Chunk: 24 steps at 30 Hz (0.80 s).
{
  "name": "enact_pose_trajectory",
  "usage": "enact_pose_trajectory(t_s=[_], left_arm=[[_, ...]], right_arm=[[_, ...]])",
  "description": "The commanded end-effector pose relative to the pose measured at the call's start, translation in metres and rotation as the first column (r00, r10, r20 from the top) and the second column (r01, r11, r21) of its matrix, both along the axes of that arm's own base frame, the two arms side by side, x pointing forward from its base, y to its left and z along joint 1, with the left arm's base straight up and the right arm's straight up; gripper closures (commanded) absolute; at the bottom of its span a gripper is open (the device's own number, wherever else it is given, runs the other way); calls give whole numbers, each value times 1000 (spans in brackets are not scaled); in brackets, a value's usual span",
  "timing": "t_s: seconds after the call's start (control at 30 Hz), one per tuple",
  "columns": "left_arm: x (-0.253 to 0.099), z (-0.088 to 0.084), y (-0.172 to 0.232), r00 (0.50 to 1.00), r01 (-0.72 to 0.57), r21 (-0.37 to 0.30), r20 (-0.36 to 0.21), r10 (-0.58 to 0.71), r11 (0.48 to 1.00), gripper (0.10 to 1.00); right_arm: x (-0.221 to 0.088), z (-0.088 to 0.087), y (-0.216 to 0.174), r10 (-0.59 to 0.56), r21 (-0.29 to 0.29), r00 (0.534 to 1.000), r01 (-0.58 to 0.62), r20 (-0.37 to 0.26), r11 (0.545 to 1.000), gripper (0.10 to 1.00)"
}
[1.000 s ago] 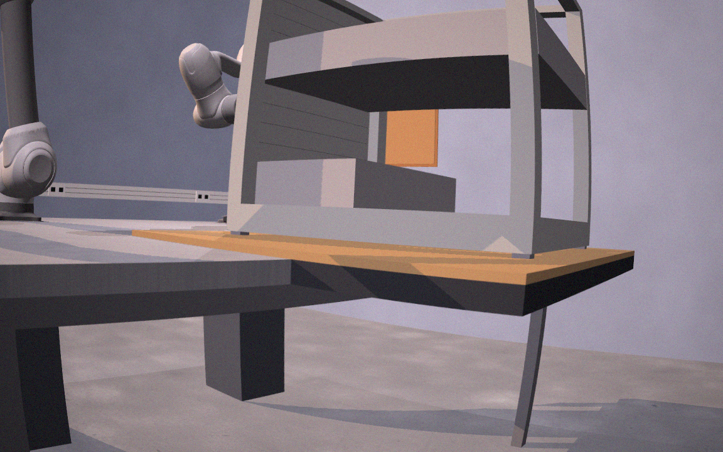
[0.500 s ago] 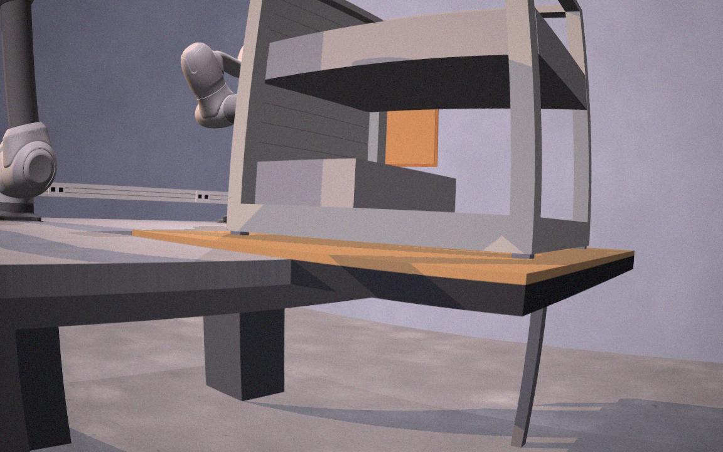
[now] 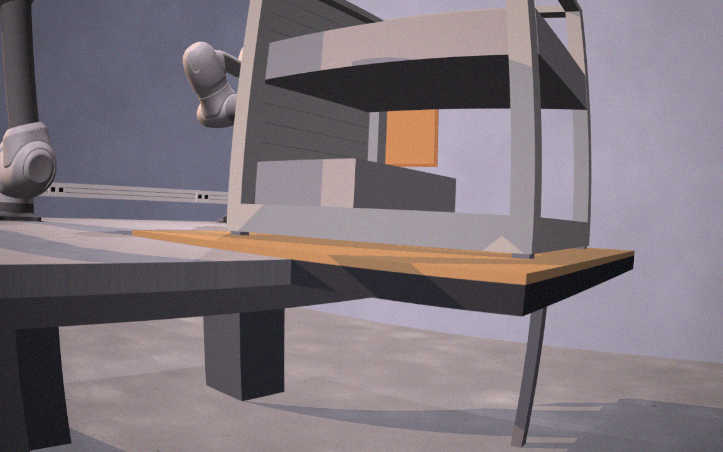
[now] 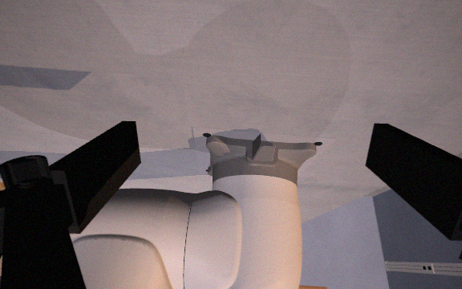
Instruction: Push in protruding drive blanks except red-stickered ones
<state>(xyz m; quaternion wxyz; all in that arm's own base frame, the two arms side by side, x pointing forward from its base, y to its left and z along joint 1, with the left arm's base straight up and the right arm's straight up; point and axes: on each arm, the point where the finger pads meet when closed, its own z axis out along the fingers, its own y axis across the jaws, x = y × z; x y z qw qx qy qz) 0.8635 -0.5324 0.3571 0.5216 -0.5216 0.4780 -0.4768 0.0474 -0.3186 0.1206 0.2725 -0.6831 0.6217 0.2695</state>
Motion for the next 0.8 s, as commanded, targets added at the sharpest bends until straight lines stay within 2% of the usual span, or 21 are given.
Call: enact_pose_trajectory(t_s=[0.0, 0.77], left_arm=[[0, 2, 0, 1000, 0, -1, 1, 0, 1000, 999], [10, 2, 1, 1000, 0, -1, 1, 0, 1000, 999]], right_arm=[[0, 0, 0, 0, -1, 1000, 0, 0, 1000, 98], [0, 0, 0, 0, -1, 1000, 0, 0, 1000, 98]])
